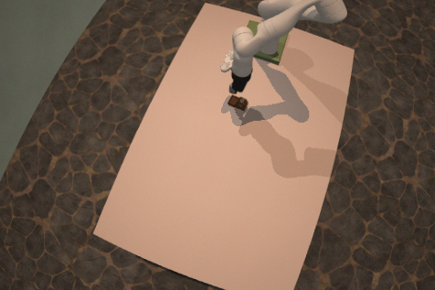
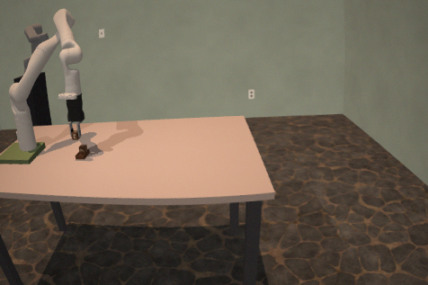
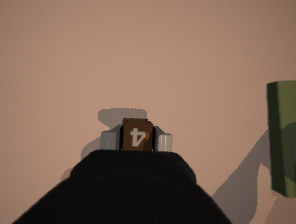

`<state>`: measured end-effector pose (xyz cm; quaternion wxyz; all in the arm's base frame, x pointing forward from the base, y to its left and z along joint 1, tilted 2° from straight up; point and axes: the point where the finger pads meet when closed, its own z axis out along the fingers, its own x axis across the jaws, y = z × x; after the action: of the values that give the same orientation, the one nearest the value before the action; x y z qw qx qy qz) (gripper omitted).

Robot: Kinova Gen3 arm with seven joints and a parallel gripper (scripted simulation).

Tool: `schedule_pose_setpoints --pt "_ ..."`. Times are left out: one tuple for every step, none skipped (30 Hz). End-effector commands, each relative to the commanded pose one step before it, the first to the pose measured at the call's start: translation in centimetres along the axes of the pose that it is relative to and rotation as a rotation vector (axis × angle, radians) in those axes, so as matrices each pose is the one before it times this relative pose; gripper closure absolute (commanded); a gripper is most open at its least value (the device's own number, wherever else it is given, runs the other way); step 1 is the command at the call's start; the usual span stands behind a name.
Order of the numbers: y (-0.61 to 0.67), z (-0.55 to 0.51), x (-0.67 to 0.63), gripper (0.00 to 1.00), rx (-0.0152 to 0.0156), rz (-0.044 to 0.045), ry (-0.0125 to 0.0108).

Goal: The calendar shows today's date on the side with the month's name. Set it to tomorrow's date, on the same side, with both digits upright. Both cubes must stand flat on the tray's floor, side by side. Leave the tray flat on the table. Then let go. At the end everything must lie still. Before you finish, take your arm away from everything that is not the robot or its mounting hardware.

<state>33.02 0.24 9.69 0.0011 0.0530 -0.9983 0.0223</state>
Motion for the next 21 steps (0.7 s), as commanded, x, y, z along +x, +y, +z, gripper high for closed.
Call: schedule_pose_setpoints --pt "0.759 -1.122 -0.521 0.40 -0.01031 -0.01989 -0.01611" --pt "0.000 0.000 0.000 0.40 0.00000 0.00000 0.00000" --pt "0.000 0.000 0.000 0.40 0.00000 0.00000 0.00000" --pt "-0.001 -0.230 0.001 0.40 0.00001 0.00002 0.00001" --pt "0.001 -0.179 -0.001 0.40 -0.00001 -0.00002 -0.00001" --pt "0.000 -0.128 0.000 0.40 0.00000 0.00000 0.00000" --pt "0.000 -0.083 0.001 0.40 0.00001 0.00001 0.00001" --pt "0.000 -0.045 0.000 0.40 0.00001 0.00001 0.00001" --pt "0.000 -0.018 0.000 0.40 0.00000 0.00000 0.00000" --pt "0.000 -0.003 0.000 0.40 0.00000 0.00000 0.00000" --pt "0.000 0.000 0.000 0.40 0.00000 0.00000 0.00000" --pt "0.000 0.000 0.000 0.40 0.00000 0.00000 0.00000" --pt "0.000 0.000 0.000 0.40 0.00000 0.00000 0.00000" --pt "0.000 0.000 0.000 0.40 0.00000 0.00000 0.00000" --pt "0.000 0.000 0.000 0.40 0.00000 0.00000 0.00000" --pt "0.000 0.000 0.000 0.40 0.00000 0.00000 0.00000" --pt "0.002 0.000 0.000 0.40 0.00000 0.00009 0.00000" --pt "0.012 0.001 -0.002 0.40 0.00000 0.00058 0.00001" --pt "0.000 0.000 0.000 0.40 0.00000 0.00000 0.00000" --pt "0.000 0.000 0.000 0.40 0.00000 0.00000 0.00000" --pt "0.032 0.002 -0.004 0.40 0.00000 0.00150 0.00002"
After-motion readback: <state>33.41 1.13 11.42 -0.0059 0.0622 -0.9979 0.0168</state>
